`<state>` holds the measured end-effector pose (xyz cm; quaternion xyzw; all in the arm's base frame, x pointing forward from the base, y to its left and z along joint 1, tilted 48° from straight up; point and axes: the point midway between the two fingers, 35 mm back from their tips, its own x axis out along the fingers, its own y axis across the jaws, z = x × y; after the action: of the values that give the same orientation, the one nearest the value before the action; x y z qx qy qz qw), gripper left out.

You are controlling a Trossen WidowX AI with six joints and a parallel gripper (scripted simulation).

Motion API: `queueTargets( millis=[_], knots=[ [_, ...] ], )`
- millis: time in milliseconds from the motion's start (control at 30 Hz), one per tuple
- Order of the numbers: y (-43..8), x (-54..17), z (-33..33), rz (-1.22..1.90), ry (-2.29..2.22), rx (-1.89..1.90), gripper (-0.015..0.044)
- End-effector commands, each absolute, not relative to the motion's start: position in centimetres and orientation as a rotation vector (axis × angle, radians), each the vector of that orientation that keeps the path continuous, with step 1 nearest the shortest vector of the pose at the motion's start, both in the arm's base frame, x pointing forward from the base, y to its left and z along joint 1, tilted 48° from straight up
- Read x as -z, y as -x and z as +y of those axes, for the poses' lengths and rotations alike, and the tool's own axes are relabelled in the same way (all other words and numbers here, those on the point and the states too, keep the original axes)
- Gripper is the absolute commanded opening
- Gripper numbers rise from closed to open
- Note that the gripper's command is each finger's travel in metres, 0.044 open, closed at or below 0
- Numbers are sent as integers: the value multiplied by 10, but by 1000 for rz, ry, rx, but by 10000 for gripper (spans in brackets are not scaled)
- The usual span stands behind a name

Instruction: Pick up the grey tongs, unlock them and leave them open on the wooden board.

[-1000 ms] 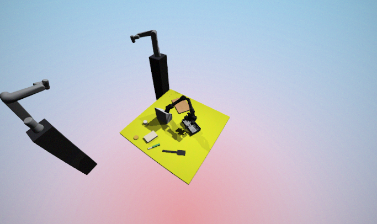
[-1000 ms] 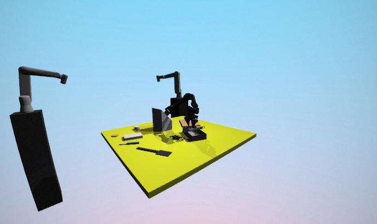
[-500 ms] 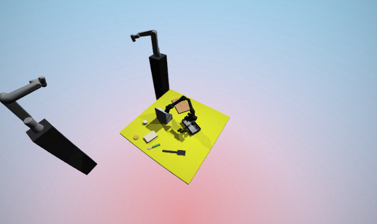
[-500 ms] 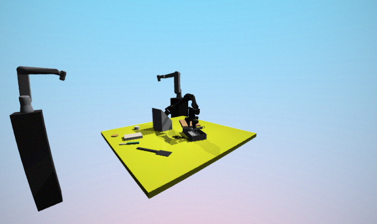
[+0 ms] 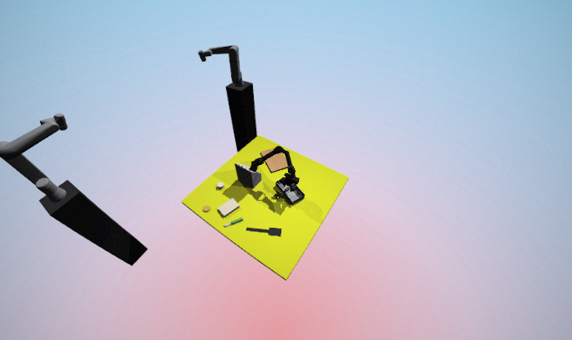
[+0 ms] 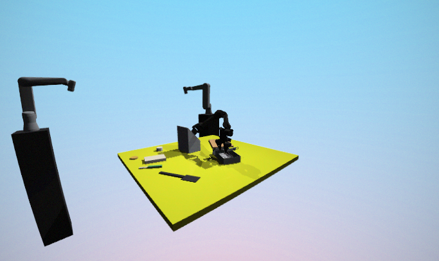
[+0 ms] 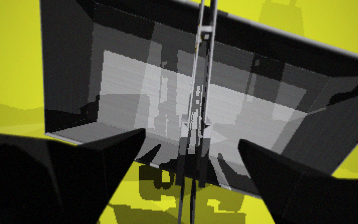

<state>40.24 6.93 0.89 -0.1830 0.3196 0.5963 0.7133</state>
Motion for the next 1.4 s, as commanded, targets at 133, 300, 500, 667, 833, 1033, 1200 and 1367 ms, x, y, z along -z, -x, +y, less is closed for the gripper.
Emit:
queueTargets(
  millis=[133,300,500,667,833,1033,1200,1367],
  knots=[
    [-402,3,80,715,399,-1322,440],
    [-402,8,86,714,398,-1323,440],
    [-402,14,94,713,397,-1323,440],
    [-402,17,97,713,396,-1323,440],
    [-403,14,95,708,402,-1324,335],
    [-403,14,95,708,402,-1324,177],
    [-403,14,95,708,402,-1324,85],
    [-403,14,95,708,402,-1324,52]
  ],
)
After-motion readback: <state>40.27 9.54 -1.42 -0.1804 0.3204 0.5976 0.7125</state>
